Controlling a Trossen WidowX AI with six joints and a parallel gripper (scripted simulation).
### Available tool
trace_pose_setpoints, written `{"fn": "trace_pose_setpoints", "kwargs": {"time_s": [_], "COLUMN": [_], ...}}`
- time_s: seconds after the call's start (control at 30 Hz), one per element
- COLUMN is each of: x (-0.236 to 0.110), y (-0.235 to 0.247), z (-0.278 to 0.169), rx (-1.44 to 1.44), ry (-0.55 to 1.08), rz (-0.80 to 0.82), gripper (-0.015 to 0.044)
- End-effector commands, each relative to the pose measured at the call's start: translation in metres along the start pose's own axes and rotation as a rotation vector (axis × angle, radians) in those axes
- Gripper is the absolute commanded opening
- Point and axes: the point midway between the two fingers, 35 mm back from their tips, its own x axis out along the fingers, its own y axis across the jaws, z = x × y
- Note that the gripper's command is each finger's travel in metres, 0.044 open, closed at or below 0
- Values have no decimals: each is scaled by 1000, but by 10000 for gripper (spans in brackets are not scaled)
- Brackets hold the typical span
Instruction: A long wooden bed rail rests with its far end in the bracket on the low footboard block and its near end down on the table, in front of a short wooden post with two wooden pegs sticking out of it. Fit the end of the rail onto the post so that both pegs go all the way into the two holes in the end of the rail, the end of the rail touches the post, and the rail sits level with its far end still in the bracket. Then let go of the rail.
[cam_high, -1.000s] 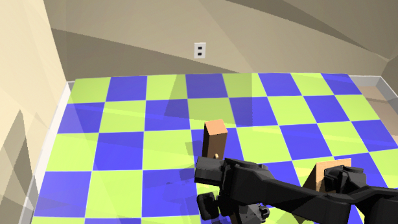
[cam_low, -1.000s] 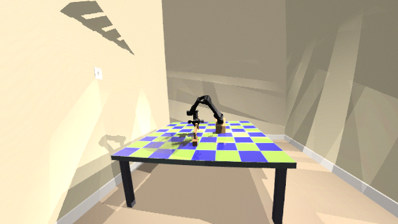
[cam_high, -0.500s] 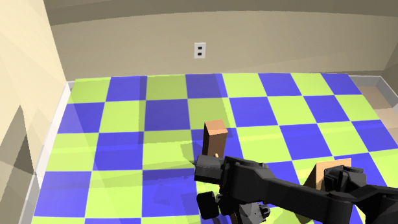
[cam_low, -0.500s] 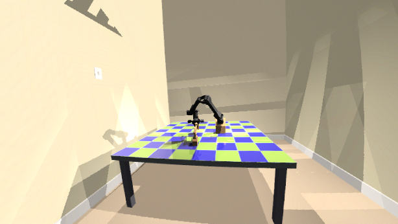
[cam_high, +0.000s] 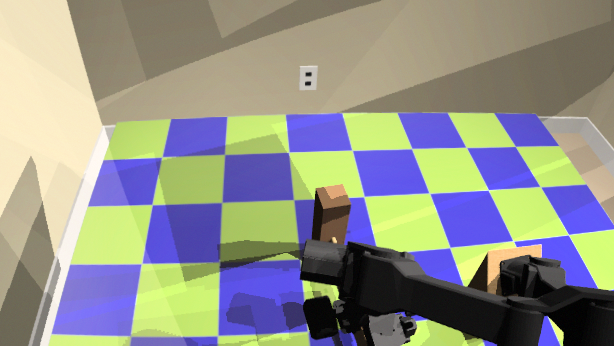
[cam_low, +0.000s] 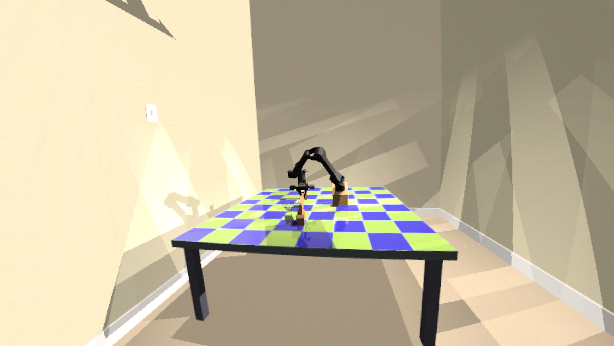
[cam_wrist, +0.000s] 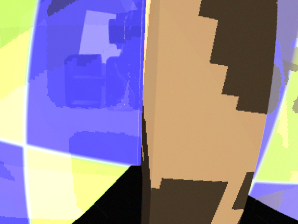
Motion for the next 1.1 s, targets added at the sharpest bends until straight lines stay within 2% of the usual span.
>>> {"fn": "trace_pose_setpoints", "kwargs": {"time_s": [0.0, 1.07], "x": [-2, -1], "y": [0, 1], "z": [0, -3], "rx": [5, 5], "ry": [-1, -1], "rz": [-3, -3], "gripper": [0, 0]}}
